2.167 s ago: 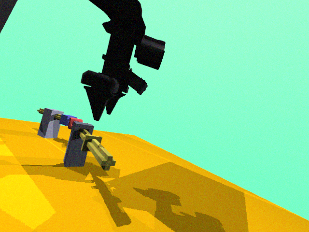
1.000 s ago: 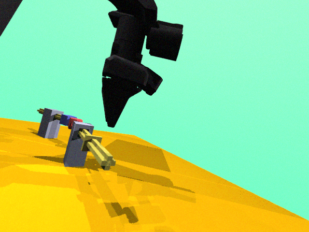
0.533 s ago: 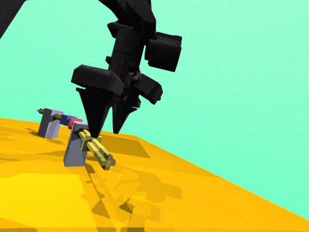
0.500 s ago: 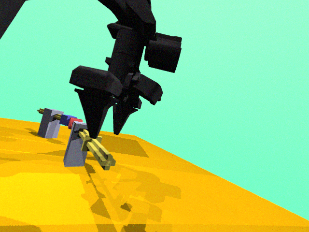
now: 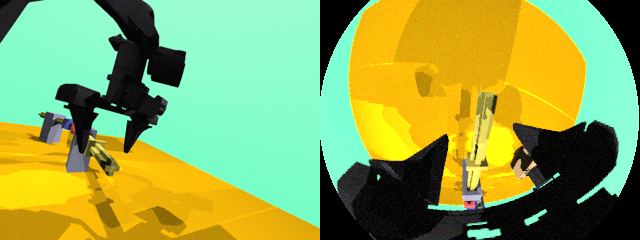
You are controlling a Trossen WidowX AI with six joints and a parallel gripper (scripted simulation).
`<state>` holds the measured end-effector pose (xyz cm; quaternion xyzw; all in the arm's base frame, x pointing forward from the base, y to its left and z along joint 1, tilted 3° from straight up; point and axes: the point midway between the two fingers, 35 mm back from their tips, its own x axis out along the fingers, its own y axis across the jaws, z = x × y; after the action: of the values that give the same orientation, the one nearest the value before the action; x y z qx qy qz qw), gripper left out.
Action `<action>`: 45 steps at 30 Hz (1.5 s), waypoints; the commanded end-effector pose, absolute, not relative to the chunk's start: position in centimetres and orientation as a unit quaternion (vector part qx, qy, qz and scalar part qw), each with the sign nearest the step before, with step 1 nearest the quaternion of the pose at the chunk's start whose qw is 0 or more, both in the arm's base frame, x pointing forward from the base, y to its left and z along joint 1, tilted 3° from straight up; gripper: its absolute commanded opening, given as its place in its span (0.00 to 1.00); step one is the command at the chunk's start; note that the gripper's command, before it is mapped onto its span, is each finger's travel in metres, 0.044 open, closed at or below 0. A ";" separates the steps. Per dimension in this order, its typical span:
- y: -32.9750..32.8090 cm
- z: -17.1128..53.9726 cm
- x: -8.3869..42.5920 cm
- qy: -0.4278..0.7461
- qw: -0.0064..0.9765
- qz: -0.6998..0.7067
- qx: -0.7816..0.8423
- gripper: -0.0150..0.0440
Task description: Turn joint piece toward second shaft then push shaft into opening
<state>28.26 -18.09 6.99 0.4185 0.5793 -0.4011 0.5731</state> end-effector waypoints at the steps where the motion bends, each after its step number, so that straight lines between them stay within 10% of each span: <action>1: -17.9 5.9 28.0 0.551 0.532 -0.448 0.461 1.00; 34: -17.7 2.5 28.0 0.531 0.511 -0.472 0.483 1.00; 45: -17.7 2.5 28.0 0.531 0.511 -0.472 0.483 0.51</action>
<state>28.11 -17.76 2.66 0.4830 0.5310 -0.4702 0.5135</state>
